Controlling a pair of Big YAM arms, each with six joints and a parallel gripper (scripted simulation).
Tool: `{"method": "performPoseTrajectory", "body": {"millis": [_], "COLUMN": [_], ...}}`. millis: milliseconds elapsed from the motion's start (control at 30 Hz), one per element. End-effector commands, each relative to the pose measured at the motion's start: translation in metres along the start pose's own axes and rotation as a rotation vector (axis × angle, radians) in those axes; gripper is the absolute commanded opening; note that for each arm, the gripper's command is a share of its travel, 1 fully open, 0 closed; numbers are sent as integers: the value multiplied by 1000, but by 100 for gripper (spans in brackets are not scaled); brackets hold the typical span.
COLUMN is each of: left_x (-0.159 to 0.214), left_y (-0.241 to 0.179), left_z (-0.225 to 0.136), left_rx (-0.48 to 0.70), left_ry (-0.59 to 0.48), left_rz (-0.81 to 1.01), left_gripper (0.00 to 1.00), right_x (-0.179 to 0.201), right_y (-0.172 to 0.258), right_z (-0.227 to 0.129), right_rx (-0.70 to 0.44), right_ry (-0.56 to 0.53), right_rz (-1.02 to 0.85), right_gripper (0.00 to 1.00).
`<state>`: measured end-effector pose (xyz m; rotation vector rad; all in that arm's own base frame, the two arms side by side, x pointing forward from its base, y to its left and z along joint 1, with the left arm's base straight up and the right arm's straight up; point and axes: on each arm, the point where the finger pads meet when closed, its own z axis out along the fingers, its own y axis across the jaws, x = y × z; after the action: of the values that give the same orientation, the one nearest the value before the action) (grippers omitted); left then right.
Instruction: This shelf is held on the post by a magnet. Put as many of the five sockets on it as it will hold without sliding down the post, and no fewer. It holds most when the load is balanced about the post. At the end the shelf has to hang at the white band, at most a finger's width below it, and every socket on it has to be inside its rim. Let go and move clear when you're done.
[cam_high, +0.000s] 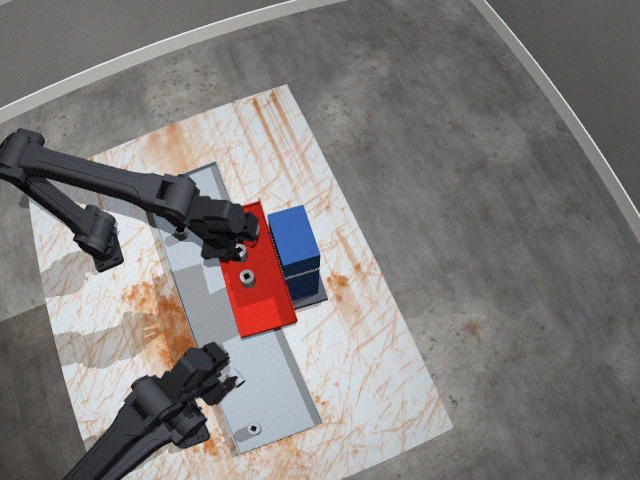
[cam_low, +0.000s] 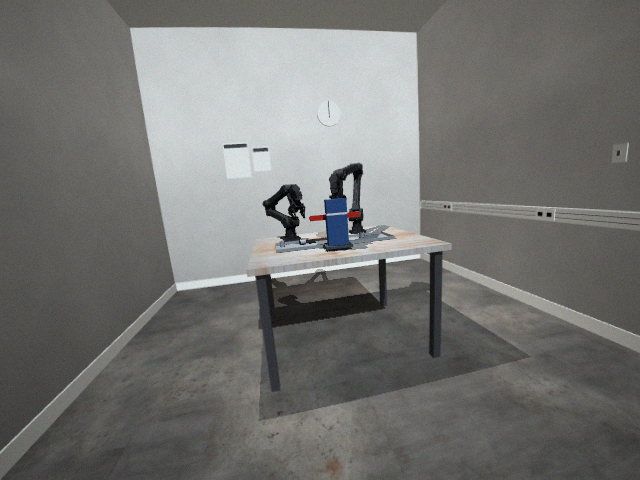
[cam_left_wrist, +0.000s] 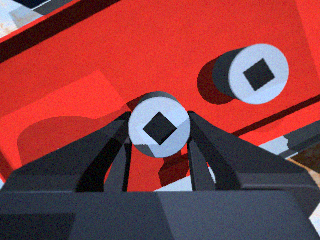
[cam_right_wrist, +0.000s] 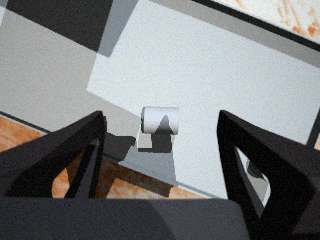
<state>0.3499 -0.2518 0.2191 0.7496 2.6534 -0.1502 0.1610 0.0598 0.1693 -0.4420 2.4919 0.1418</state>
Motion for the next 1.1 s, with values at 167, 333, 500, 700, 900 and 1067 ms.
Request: {"method": "performPoseTrajectory", "body": {"millis": [167, 333, 500, 700, 900, 1067], "left_x": [-15, -31, -32, -34, -32, -30], "left_y": [0, -1, 0, 1, 1, -5], "left_z": [-9, -32, -41, -53, -62, -70], "left_rx": [3, 7, 9, 11, 13, 16], "left_ry": [-70, -124, -132, -151, -151, -151], "left_rz": [-7, -13, -10, -12, -16, -15], "left_gripper": [48, 48, 48, 48, 48, 59], "right_x": [-2, -1, 4, 9, 11, 17], "right_y": [-1, -1, -1, -1, -1, -1], "right_z": [4, 6, 13, 20, 23, 31], "right_rx": [2, 2, 2, 2, 1, 1], "right_ry": [-35, -38, -34, -35, -38, -34], "right_rz": [-2, -2, -2, -2, -2, -3], "right_gripper": [65, 65, 65, 65, 65, 65]}}
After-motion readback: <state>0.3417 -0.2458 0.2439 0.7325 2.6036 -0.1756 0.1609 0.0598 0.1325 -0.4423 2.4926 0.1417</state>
